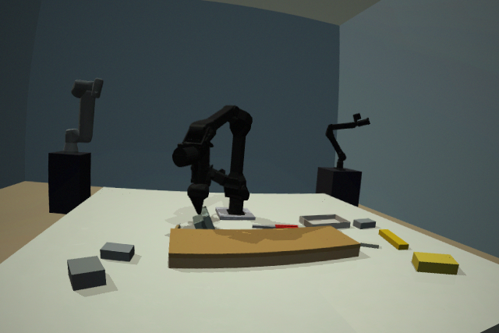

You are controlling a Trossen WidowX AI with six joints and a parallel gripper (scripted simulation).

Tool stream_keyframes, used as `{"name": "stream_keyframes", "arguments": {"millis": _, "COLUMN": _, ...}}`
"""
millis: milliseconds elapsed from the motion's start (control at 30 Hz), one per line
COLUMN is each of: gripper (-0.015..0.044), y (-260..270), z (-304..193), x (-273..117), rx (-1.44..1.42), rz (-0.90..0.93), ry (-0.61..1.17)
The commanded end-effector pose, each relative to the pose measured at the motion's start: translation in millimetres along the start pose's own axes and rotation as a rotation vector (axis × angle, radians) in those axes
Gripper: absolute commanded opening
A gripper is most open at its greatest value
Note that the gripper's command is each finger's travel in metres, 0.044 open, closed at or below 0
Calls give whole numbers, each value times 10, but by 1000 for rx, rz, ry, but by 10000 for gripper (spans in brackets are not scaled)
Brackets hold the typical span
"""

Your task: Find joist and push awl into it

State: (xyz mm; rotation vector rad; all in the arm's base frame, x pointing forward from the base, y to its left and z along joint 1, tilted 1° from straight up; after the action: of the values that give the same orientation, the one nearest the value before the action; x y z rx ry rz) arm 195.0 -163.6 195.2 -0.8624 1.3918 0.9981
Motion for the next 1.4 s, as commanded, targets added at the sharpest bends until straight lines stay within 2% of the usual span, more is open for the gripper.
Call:
{"name": "stream_keyframes", "arguments": {"millis": 0, "gripper": 440, "y": -19, "z": -190, "x": 2, "rx": -164, "rz": -60, "ry": -80}}
{"name": "stream_keyframes", "arguments": {"millis": 367, "gripper": 440, "y": -21, "z": -191, "x": 13, "rx": -164, "rz": -60, "ry": -80}}
{"name": "stream_keyframes", "arguments": {"millis": 1367, "gripper": 440, "y": -65, "z": -195, "x": 492, "rx": -164, "rz": -60, "ry": -80}}
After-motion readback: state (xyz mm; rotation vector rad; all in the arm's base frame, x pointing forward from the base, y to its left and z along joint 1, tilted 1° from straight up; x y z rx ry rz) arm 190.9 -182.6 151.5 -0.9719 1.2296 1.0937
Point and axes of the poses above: the point midway between the two fingers, 35 mm back from their tips, its own x axis out along the fingers, its own y axis across the jaws, z = x × y, the point moved 10 cm from there along -x, back along the fingers, and after that the axes turned 14 degrees about x, right-handed, at the moved point
